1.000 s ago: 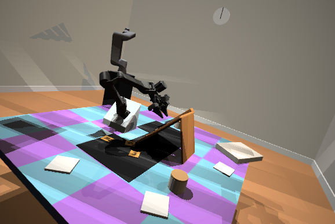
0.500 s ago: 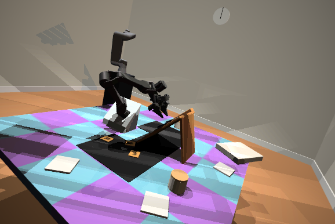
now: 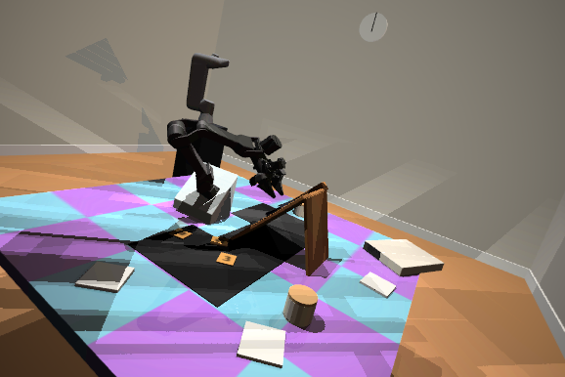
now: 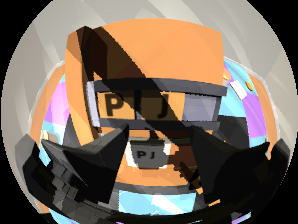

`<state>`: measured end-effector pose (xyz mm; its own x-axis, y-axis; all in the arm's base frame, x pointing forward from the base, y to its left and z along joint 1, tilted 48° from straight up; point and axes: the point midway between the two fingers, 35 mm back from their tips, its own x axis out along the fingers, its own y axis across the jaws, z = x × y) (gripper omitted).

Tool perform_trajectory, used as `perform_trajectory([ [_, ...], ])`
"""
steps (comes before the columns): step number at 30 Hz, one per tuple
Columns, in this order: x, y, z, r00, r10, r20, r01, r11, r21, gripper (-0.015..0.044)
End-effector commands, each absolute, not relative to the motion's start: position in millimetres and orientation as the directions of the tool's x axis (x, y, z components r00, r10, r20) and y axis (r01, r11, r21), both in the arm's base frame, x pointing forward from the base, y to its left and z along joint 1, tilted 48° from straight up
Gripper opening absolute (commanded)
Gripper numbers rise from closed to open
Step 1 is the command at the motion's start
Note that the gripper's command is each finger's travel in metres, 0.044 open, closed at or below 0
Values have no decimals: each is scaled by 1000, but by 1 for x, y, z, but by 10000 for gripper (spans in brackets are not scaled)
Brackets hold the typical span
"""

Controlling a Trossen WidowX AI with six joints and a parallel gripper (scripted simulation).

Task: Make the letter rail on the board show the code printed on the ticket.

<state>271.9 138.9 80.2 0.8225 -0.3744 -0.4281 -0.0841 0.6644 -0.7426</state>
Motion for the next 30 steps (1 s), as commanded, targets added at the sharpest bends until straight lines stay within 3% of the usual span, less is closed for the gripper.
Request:
perform_trajectory([
  [1, 273, 140, 83, 825, -376, -423, -74, 669, -739, 295],
  [25, 274, 141, 85, 825, -376, -423, -74, 669, -739, 295],
  [30, 273, 140, 83, 823, -374, -428, -82, 666, -742, 164],
])
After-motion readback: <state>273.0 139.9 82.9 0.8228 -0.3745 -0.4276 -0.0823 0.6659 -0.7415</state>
